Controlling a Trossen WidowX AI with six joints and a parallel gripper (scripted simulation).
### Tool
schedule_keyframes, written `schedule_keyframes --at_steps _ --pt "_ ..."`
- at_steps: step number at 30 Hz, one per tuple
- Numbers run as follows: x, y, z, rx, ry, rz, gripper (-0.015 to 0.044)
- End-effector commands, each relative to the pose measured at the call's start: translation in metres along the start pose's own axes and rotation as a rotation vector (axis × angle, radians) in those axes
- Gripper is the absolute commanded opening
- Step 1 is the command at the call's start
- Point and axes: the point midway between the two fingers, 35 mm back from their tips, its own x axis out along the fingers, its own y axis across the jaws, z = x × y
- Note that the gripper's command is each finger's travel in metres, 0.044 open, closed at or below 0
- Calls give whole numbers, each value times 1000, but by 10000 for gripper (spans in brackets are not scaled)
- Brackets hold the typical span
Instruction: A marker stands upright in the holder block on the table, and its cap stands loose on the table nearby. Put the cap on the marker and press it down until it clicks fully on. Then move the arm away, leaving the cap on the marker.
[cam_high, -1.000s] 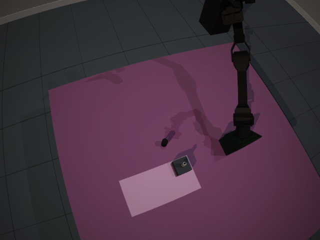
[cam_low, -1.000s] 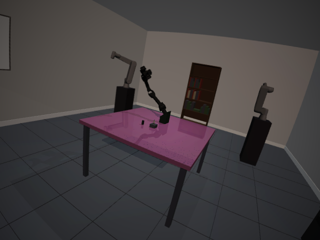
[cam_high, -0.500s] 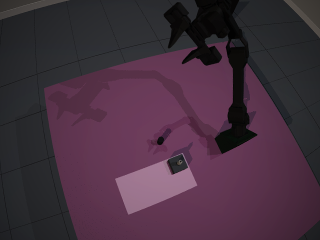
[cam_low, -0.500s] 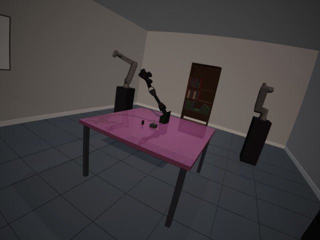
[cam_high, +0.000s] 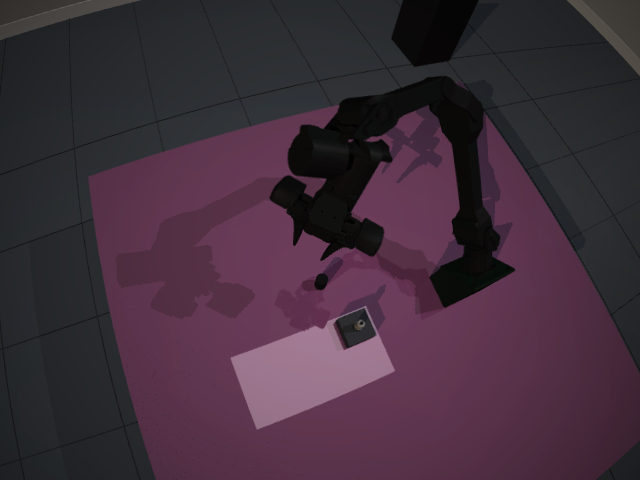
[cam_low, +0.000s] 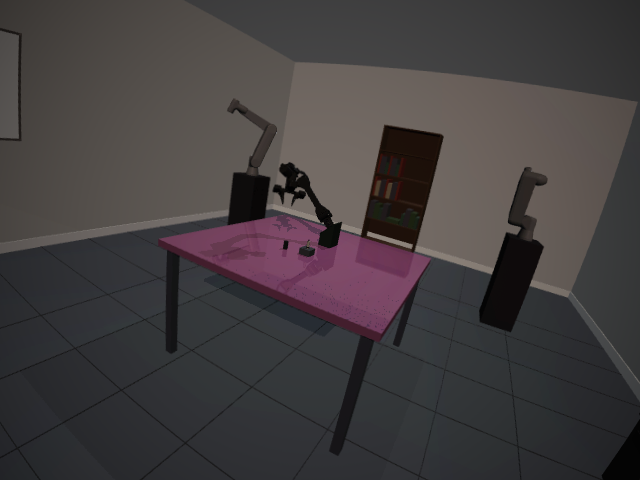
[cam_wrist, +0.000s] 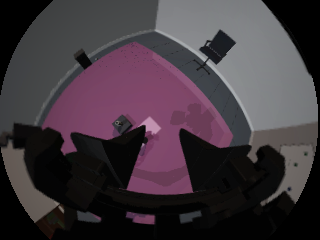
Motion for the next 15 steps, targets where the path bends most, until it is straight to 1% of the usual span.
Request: schedule_keyframes --at_steps 1,5,7,9,15 --pt "50 19 -37 85 224 34 242" --pt "93 41 -79 150 449 51 242" --pt "107 52 -99 171 544 53 242" --pt "112 56 -106 177 576 53 242" --pt "116 49 -105 178 575 53 242"
